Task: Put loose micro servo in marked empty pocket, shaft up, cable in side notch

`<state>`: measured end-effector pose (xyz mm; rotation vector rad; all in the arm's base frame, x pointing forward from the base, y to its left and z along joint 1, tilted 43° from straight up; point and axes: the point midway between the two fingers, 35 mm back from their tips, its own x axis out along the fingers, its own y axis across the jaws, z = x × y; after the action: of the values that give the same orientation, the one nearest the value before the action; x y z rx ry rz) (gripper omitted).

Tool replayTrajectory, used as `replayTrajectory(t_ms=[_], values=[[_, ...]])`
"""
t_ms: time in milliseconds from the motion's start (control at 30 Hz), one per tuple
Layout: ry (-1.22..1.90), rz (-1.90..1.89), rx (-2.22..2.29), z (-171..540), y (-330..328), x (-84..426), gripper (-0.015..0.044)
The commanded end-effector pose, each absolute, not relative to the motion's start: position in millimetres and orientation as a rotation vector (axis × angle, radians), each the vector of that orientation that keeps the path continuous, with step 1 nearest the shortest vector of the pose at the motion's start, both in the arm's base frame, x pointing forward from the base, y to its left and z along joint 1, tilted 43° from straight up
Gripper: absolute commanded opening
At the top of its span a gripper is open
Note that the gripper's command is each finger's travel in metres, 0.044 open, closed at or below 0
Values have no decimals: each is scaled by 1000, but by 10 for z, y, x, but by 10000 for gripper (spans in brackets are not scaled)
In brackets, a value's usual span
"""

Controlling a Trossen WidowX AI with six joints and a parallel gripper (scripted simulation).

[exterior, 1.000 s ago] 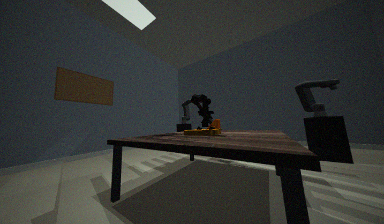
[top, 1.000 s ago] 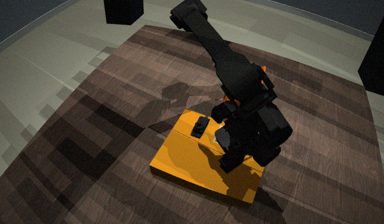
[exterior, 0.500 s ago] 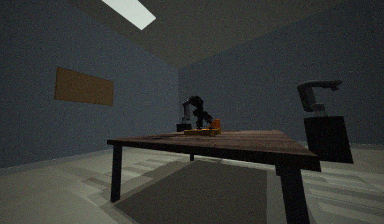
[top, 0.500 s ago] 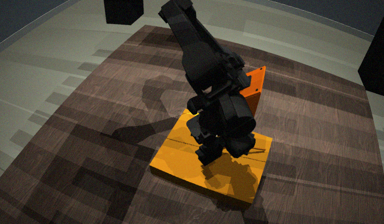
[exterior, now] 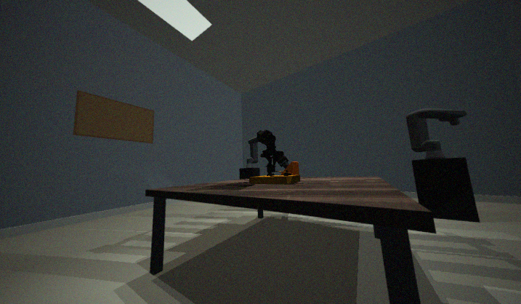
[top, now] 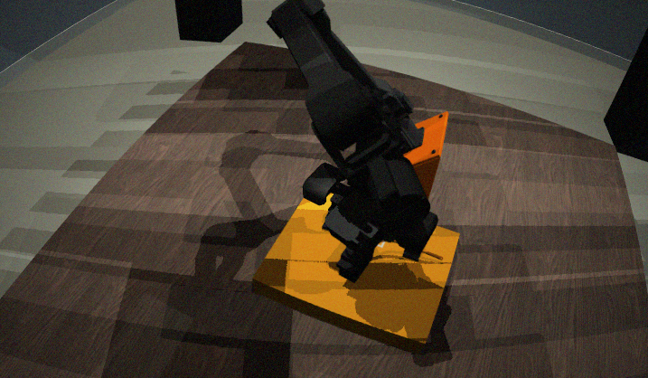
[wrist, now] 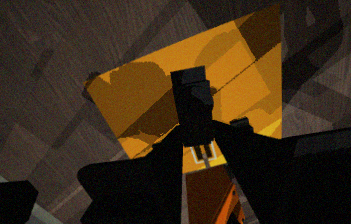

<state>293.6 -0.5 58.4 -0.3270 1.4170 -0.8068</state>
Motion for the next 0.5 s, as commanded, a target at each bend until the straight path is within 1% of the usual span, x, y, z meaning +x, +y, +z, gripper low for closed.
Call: replayTrajectory(t_ms=[0,300,467], values=[[1471,-712,-437,592,0,2935,0],[1480,-697,-453,591,1,2928,0],[1481,-696,-454,582,21,2799,0]])
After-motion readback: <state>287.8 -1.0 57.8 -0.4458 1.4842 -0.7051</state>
